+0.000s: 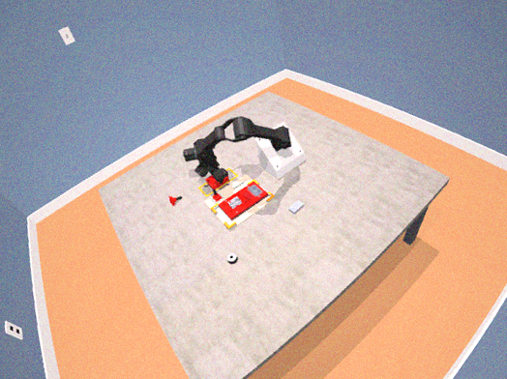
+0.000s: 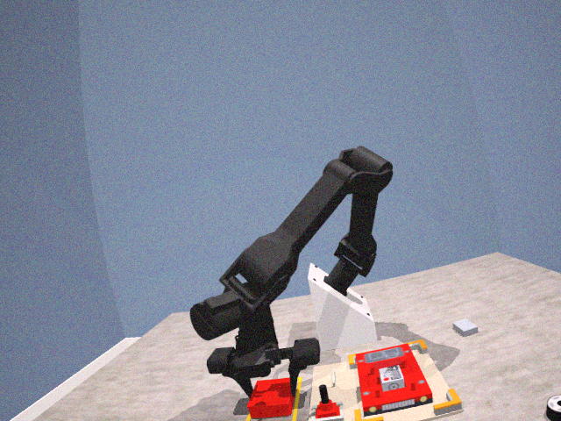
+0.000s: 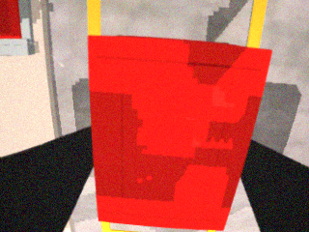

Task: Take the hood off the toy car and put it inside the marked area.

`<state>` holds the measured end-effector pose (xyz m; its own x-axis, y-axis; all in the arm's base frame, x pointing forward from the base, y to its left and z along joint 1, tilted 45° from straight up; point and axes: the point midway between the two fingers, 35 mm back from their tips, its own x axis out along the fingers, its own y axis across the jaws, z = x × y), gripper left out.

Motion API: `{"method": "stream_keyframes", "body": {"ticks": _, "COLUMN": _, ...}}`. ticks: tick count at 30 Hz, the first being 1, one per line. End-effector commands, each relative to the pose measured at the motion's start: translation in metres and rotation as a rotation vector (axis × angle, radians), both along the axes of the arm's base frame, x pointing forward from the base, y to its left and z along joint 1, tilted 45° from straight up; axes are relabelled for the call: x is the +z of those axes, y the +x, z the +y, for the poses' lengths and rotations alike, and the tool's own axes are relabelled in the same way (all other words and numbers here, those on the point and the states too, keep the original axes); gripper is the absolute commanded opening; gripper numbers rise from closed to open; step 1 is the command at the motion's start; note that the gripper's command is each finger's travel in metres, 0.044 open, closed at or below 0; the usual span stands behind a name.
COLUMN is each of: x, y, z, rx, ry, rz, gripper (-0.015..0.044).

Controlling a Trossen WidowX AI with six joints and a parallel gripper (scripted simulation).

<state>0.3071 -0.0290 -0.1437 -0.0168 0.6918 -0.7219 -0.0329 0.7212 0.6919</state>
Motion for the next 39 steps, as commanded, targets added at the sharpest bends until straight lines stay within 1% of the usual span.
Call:
{"method": "stream_keyframes", "body": {"ticks": 1, "x": -0.001, "y": 0.0, "z": 0.002, "rx": -0.005, "ry": 0.005, "rz": 0.0, "gripper": 0.0}}
{"method": "stream_keyframes", "body": {"ticks": 18, "x": 0.0, "y": 0.0, "z": 0.0, "rx": 0.0, "ry": 0.0, "rz": 0.0, "gripper": 0.044}}
{"method": "stream_keyframes", "body": {"ticks": 22, "x": 0.016, "y": 0.002, "z": -0.017, "rx": -0.002, "ry": 0.001, "rz": -0.001, "gripper": 0.044}}
{"method": "stream_keyframes", "body": {"ticks": 26, "x": 0.048, "y": 0.001, "z": -0.049, "rx": -0.003, "ry": 0.006, "rz": -0.002, "gripper": 0.044}}
{"method": "stream_keyframes", "body": {"ticks": 39, "x": 0.051, "y": 0.001, "z": -0.051, "rx": -0.004, "ry": 0.007, "rz": -0.002, "gripper": 0.044}}
